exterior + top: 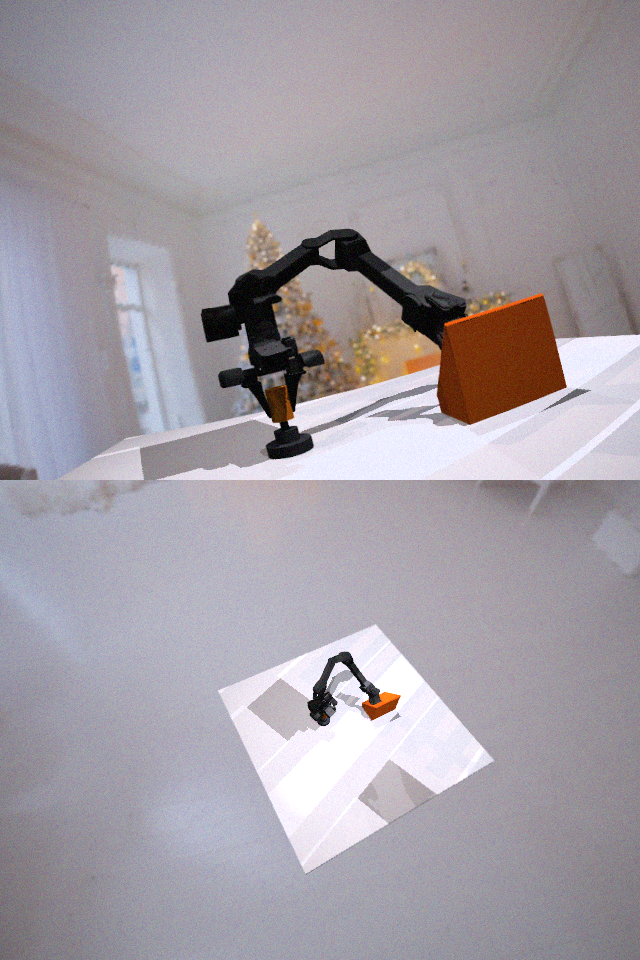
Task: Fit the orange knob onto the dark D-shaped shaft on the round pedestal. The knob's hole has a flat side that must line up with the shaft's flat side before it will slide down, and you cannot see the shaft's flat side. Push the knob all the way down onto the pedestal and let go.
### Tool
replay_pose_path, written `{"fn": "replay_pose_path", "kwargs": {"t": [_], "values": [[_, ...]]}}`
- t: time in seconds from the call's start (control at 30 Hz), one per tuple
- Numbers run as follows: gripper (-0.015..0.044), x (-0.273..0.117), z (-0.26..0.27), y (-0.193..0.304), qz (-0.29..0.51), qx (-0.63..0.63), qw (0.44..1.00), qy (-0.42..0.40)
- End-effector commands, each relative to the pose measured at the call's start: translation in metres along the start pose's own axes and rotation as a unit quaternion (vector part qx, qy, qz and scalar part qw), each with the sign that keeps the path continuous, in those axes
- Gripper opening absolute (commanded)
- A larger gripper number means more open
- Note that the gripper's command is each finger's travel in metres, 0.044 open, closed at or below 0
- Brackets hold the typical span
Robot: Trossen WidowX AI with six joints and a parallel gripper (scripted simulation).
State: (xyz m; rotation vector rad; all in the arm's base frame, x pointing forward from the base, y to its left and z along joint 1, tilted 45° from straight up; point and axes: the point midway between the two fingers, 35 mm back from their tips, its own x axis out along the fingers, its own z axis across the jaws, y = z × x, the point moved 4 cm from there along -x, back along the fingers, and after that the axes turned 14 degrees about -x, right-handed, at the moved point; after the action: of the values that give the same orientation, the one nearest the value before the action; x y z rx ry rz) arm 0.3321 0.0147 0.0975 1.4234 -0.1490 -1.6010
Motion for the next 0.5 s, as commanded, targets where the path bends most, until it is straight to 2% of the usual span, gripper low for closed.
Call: {"fn": "replay_pose_path", "kwargs": {"t": [0.0,0.47], "values": [[0.0000,0.0005,0.0003,-0.0002,0.000,-0.002,1.000,-0.001],[0.0000,-0.0040,-0.0003,0.0015,0.000,-0.025,1.000,-0.001]]}}
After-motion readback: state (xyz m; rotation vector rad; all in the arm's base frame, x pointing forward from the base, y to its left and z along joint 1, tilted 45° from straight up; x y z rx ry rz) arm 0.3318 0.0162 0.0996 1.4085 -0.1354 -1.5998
